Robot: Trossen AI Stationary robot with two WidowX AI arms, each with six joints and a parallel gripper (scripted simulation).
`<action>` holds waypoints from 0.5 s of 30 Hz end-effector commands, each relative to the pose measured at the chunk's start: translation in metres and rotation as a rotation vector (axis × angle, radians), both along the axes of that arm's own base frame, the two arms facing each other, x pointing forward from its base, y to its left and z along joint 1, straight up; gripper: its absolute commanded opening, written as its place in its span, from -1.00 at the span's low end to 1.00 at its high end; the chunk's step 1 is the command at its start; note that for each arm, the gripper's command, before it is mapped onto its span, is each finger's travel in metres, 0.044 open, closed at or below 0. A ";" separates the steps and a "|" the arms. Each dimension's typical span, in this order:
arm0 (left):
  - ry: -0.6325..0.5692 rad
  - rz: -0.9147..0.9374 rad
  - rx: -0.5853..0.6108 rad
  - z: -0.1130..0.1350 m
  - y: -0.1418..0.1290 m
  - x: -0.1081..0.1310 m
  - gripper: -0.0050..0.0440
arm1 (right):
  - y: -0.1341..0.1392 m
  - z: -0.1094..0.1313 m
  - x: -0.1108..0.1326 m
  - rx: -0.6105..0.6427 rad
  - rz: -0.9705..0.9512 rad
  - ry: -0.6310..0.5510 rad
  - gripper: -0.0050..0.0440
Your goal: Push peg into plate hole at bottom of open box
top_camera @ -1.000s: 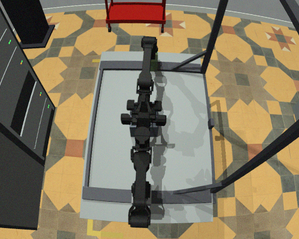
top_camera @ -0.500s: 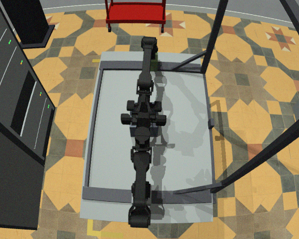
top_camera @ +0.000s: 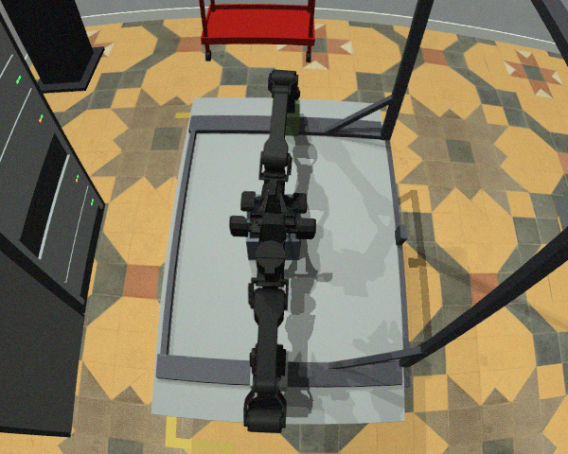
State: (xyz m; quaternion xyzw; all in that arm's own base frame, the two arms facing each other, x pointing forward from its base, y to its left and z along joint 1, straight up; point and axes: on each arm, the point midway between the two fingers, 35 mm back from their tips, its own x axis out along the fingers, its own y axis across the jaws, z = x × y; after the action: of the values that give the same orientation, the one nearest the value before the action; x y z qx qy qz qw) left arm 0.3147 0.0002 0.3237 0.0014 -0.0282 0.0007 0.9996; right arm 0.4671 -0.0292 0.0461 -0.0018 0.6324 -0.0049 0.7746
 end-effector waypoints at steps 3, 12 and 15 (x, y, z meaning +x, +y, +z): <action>-0.024 -0.002 -0.005 0.010 0.000 -0.002 -0.28 | -0.001 -0.007 0.000 0.002 0.001 -0.003 -1.00; -0.024 -0.002 -0.005 0.010 0.000 -0.002 -0.28 | -0.001 -0.017 0.000 0.002 0.001 -0.002 -1.00; -0.024 -0.002 -0.005 0.010 0.000 -0.002 -0.28 | -0.001 -0.022 0.000 0.002 0.001 -0.001 -1.00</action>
State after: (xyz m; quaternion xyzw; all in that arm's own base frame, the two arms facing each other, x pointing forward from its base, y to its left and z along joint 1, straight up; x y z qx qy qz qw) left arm 0.3147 0.0002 0.3237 0.0014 -0.0282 0.0007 0.9996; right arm 0.4663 -0.0291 0.0297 -0.0018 0.6327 -0.0049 0.7744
